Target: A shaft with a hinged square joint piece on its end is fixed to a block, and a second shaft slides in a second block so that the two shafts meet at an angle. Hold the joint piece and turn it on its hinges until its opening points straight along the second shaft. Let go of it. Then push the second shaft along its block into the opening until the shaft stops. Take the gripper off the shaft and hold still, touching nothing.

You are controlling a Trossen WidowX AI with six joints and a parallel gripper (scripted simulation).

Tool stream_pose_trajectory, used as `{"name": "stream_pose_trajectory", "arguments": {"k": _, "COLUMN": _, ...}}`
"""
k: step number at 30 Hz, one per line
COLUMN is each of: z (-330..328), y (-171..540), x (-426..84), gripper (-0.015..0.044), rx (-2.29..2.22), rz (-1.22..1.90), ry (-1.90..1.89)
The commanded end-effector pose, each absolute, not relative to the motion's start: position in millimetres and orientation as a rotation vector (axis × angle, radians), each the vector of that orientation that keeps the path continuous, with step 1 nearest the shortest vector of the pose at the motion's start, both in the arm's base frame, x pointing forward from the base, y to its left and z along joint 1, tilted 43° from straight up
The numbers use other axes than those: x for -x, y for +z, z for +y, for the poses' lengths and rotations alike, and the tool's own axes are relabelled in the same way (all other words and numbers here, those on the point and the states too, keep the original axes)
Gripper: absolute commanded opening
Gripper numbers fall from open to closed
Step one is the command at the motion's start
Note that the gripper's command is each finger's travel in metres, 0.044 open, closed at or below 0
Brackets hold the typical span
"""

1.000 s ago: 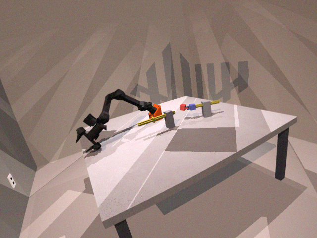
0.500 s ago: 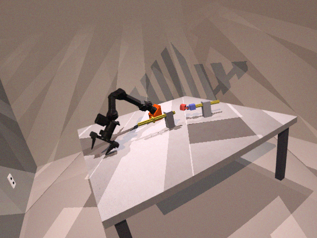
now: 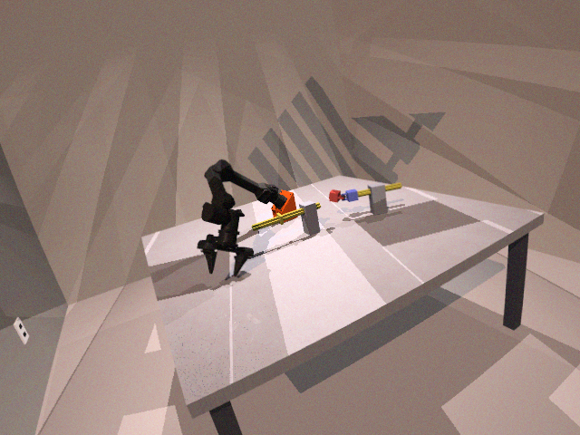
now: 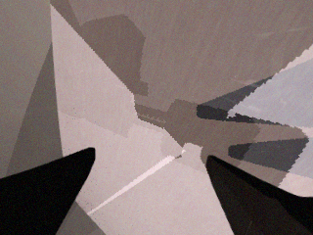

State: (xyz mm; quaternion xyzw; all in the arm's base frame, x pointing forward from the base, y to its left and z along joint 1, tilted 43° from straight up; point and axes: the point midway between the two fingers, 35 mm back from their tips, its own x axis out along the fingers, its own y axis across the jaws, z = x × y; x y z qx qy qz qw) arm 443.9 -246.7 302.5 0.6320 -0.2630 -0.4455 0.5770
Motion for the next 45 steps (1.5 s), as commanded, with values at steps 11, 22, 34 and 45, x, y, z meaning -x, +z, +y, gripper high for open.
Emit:
{"name": "stream_pose_trajectory", "arguments": {"k": 11, "z": -123, "y": 224, "x": -478, "gripper": 0.044, "rx": -1.306, "rz": -0.076, "ry": -1.035}}
{"name": "stream_pose_trajectory", "arguments": {"k": 22, "z": -28, "y": 171, "x": -471, "gripper": 0.044, "rx": -1.111, "rz": 0.288, "ry": -0.98}}
{"name": "stream_pose_trajectory", "arguments": {"k": 34, "z": 64, "y": 121, "x": -433, "gripper": 0.044, "rx": -0.841, "rz": 0.635, "ry": -0.889}}
{"name": "stream_pose_trajectory", "arguments": {"k": 45, "z": 122, "y": 93, "x": -385, "gripper": 0.044, "rx": -0.556, "rz": 0.872, "ry": -0.783}}
